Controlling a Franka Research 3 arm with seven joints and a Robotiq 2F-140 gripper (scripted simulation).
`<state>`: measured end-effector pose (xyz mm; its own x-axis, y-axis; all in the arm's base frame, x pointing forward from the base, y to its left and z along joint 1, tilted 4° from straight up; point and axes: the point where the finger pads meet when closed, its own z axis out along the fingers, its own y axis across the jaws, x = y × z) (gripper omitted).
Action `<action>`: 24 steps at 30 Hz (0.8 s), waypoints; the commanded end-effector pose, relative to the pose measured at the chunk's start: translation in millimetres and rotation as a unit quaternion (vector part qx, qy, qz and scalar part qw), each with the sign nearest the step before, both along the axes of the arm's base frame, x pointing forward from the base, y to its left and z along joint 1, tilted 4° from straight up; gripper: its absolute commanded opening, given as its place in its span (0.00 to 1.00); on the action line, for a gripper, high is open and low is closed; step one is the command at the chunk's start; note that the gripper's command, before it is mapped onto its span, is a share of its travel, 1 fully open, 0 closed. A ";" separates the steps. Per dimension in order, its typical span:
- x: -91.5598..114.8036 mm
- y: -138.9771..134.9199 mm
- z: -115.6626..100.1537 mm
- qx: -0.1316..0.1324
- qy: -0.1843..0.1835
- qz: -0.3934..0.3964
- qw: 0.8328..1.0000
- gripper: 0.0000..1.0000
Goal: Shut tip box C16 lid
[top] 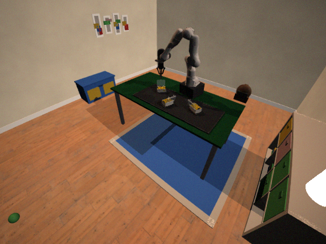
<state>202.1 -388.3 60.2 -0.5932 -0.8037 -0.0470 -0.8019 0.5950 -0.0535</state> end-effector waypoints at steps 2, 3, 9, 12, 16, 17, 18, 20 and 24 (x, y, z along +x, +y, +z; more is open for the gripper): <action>1.5 -1.6 -6.7 -0.004 -0.003 0.014 1.000 0.00; 1.6 -1.6 -8.4 -0.004 -0.003 0.014 1.000 0.00; 2.4 -1.6 -18.3 -0.004 -0.003 0.014 1.000 0.00; 2.7 -1.6 -21.7 -0.004 -0.003 0.014 1.000 0.00; 2.9 -1.6 -24.7 -0.004 -0.003 0.014 1.000 0.00; 2.9 -1.6 -24.7 -0.004 -0.003 0.014 1.000 0.00; 2.9 -1.6 -24.7 -0.004 -0.003 0.014 1.000 0.00; 2.9 -1.6 -24.7 -0.004 -0.003 0.014 1.000 0.00; 2.9 -1.6 -24.7 -0.004 -0.003 0.014 1.000 0.00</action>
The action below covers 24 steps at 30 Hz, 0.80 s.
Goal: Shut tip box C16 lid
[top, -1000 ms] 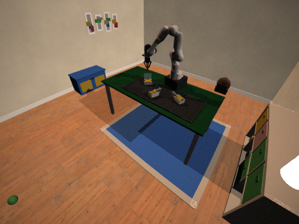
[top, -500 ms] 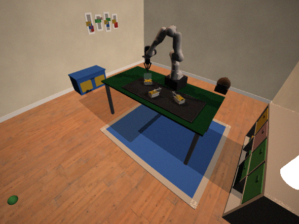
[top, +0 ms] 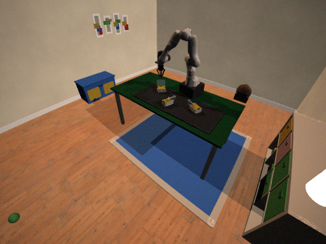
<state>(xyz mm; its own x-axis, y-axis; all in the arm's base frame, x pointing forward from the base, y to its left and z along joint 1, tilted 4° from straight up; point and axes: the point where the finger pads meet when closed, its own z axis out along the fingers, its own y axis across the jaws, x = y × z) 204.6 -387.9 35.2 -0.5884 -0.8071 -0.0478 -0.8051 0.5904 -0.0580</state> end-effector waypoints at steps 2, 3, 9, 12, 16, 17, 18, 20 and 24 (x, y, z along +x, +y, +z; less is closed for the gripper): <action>0.4 -2.0 0.4 -0.003 -0.001 0.011 1.000 0.00; 0.4 -2.0 0.4 -0.003 -0.001 0.011 1.000 0.00; 0.4 -2.0 0.4 -0.003 -0.001 0.011 1.000 0.00; 0.4 -2.0 0.4 -0.003 -0.001 0.011 1.000 0.00; 3.4 2.3 1.3 -0.003 -0.001 0.011 1.000 0.00; 4.1 3.4 1.6 -0.003 -0.001 0.011 1.000 0.00; 4.9 4.5 1.8 -0.003 -0.001 0.011 1.000 0.00; 6.4 6.6 2.3 -0.003 -0.001 0.011 1.000 0.00; 7.8 8.8 2.8 -0.003 -0.001 0.011 1.000 0.00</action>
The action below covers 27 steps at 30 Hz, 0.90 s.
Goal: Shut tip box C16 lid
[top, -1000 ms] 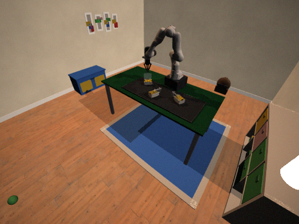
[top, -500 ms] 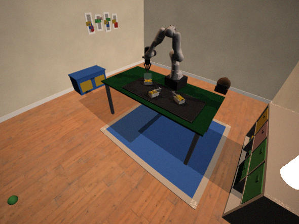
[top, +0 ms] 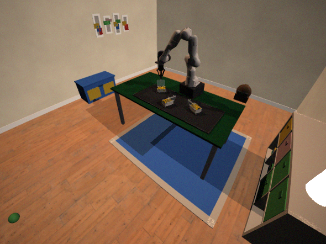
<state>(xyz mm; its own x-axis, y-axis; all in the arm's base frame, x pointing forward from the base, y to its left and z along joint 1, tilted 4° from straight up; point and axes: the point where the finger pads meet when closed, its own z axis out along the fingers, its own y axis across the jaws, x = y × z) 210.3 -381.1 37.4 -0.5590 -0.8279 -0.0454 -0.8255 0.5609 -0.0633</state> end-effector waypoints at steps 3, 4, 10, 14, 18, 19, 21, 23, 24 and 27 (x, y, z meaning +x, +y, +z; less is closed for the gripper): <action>4.3 5.3 1.2 -0.001 0.000 -0.007 1.000 0.00; 5.1 6.4 1.4 -0.001 0.000 -0.007 1.000 0.00; 9.5 12.9 2.9 -0.001 0.000 -0.007 1.000 0.00; 12.5 17.2 3.8 -0.001 0.000 -0.007 1.000 0.00; 13.9 19.4 4.3 -0.001 0.000 -0.007 1.000 0.00; 14.7 20.5 4.5 -0.001 0.000 -0.007 1.000 0.00; 16.2 22.6 5.0 -0.001 0.000 -0.007 1.000 0.00; 17.6 24.8 5.5 -0.001 0.000 -0.007 1.000 0.00; 18.4 25.9 5.7 -0.001 0.000 -0.007 1.000 0.00; 20.6 29.1 6.4 -0.001 0.000 -0.007 1.000 0.00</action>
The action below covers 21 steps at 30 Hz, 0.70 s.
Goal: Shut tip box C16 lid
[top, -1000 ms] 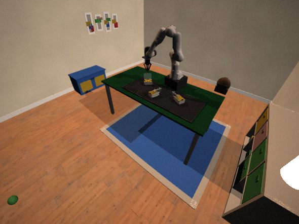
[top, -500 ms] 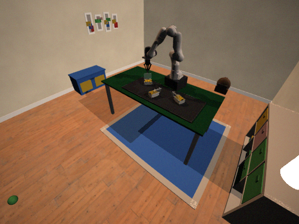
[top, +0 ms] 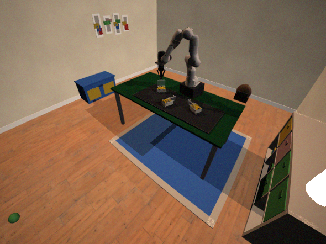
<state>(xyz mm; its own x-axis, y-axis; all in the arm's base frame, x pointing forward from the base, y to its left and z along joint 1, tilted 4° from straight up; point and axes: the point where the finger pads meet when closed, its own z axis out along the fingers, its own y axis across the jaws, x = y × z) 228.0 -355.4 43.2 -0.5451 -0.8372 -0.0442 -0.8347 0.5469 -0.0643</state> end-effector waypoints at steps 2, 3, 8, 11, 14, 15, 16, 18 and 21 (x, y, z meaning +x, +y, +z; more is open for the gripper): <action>4.4 5.5 1.1 0.000 0.001 -0.015 1.000 0.00; 5.2 6.6 1.4 0.000 0.001 -0.015 1.000 0.00; 7.4 9.8 2.1 0.000 0.001 -0.015 1.000 0.00; 9.6 13.1 2.8 0.000 0.001 -0.015 1.000 0.00; 11.8 16.3 3.5 0.000 0.001 -0.015 1.000 0.00; 12.6 17.4 3.8 0.000 0.001 -0.015 1.000 0.00; 13.3 18.5 4.0 0.000 0.001 -0.015 1.000 0.00; 14.8 20.7 4.5 0.000 0.001 -0.015 1.000 0.00; 17.0 23.9 5.2 0.000 0.001 -0.015 1.000 0.00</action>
<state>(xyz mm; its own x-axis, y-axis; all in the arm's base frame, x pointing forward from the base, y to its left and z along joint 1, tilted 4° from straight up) 243.8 -334.1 47.9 -0.5418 -0.8394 -0.0433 -0.8369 0.5435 -0.0652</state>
